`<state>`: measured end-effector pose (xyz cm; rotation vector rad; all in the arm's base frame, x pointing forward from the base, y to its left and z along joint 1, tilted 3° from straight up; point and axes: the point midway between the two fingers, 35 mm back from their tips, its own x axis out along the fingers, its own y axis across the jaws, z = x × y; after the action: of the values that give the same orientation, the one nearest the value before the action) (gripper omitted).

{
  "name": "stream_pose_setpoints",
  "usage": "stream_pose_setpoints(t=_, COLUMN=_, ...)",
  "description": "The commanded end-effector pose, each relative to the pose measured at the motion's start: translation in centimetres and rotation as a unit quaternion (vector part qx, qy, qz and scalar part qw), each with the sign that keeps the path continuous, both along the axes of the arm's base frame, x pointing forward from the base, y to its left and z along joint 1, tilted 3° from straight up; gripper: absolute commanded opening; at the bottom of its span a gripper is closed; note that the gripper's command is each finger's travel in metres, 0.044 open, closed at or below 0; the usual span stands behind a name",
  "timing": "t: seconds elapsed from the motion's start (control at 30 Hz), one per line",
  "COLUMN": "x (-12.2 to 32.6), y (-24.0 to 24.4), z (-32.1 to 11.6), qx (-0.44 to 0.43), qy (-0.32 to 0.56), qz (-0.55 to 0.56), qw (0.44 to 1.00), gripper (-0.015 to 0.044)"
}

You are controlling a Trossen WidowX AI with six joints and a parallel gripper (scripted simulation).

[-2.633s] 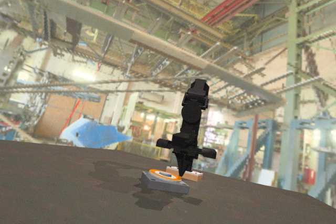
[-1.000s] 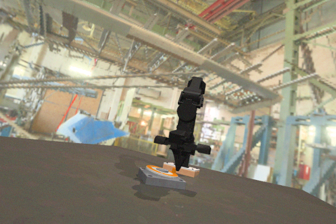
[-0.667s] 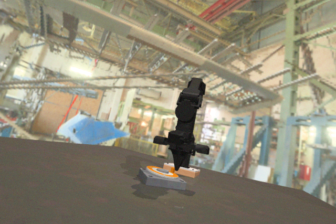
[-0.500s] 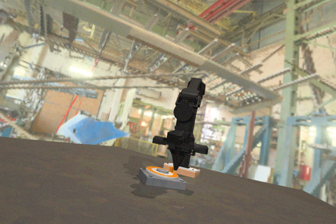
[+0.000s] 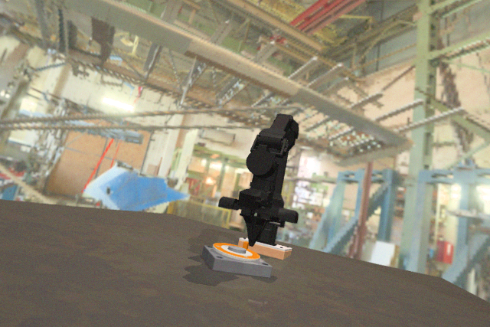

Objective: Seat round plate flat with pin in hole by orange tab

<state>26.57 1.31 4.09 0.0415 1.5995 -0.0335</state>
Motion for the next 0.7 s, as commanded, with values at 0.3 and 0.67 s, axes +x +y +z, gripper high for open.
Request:
stream_pose_setpoints(t=0.3, x=-0.4, y=-1.5, z=0.0, qx=-0.003, qy=0.002, qz=0.000, qw=1.000, gripper=0.0000)
stream_pose_setpoints(t=0.67, x=-0.3, y=-2.7, z=0.0, qx=-0.004, qy=0.002, qz=0.000, qw=1.000, gripper=0.0000)
